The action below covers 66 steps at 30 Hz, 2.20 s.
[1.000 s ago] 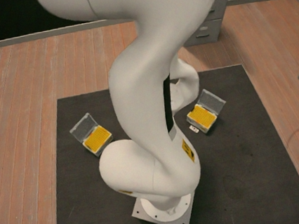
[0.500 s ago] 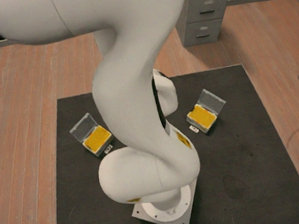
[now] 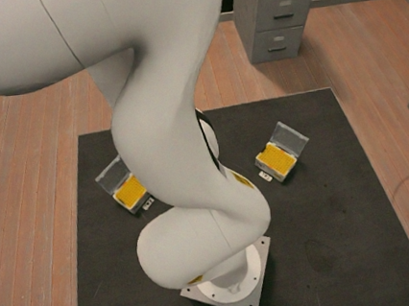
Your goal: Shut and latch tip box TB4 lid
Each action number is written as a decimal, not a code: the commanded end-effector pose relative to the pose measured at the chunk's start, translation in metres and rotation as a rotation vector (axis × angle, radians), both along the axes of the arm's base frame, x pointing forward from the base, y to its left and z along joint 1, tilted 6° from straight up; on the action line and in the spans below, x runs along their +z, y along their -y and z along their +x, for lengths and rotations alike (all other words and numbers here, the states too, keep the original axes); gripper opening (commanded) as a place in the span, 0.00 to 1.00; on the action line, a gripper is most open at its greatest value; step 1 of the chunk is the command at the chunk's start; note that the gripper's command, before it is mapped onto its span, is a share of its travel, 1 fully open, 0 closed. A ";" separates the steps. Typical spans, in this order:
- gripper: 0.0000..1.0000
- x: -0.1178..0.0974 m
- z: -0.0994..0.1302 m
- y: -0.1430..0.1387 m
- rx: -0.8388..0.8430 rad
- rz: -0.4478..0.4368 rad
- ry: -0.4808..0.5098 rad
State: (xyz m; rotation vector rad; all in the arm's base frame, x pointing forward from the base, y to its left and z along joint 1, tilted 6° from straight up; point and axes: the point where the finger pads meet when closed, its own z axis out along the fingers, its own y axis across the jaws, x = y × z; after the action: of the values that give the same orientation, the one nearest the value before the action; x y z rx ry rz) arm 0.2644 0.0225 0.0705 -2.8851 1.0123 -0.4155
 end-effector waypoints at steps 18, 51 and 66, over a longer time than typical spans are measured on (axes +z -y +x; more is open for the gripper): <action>1.00 -0.015 0.002 0.000 -0.440 -0.012 -0.054; 1.00 -0.148 0.010 -0.012 -0.440 -0.012 -0.054; 1.00 -0.148 0.010 -0.012 -0.440 -0.012 -0.054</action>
State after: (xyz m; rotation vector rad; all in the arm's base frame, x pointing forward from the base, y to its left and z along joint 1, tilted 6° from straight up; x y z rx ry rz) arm 0.2740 0.0342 -0.0780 -2.6797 1.6629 -0.3622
